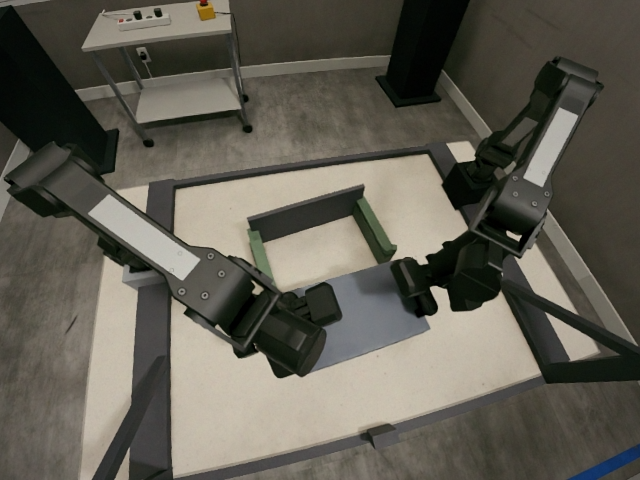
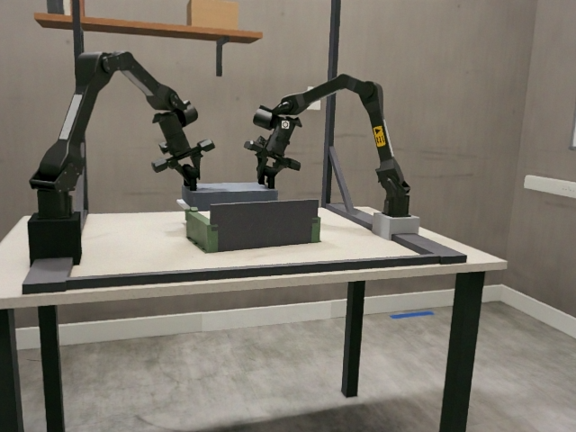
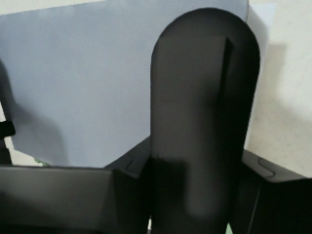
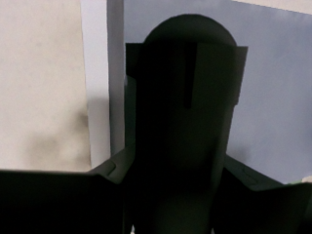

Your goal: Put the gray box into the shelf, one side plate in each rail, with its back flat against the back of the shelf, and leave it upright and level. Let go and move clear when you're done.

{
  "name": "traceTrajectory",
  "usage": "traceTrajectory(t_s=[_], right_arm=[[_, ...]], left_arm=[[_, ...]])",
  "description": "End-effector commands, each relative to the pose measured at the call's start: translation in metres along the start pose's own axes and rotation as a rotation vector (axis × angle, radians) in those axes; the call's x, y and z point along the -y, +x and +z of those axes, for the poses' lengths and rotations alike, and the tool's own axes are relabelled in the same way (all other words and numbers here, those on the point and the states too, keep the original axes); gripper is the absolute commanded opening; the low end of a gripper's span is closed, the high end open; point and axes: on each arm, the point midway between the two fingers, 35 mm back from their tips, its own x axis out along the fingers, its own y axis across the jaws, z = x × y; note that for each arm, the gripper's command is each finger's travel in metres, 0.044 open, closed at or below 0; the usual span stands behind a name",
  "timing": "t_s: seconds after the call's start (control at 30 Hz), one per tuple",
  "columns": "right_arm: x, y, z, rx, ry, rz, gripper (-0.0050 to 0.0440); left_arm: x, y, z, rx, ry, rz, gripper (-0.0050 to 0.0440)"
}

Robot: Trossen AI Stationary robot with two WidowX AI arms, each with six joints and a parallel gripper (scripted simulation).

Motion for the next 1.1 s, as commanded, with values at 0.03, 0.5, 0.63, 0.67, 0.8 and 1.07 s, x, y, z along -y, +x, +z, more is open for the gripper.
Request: traceTrajectory(t_s=[0.03,0.5,0.63,0.67,0.8,1.07], right_arm=[[0.013,-0.034,-0.002,0.083,-0.019,-0.064,0.0106],[0.012,-0.031,-0.024,0.087,-0.046,-0.063,0.0106],[0.013,-0.03,-0.027,0.087,-0.046,-0.063,0.0106],[0.013,-0.03,-0.029,0.086,-0.046,-0.063,0.0106],[0.014,-0.029,-0.036,0.086,-0.046,-0.063,0.0106],[0.016,-0.029,-0.049,0.085,-0.047,-0.063,0.0106]], left_arm=[[-0.016,-0.027,0.011,0.036,-0.059,0.061,0.0103],[-0.014,-0.024,-0.005,0.019,-0.082,0.058,0.0103],[-0.014,-0.023,-0.009,0.018,-0.082,0.058,0.0103],[-0.013,-0.023,-0.011,0.018,-0.082,0.058,0.0103],[-0.013,-0.024,-0.018,0.018,-0.082,0.058,0.0103],[-0.011,-0.025,-0.032,0.017,-0.081,0.058,0.0103]])
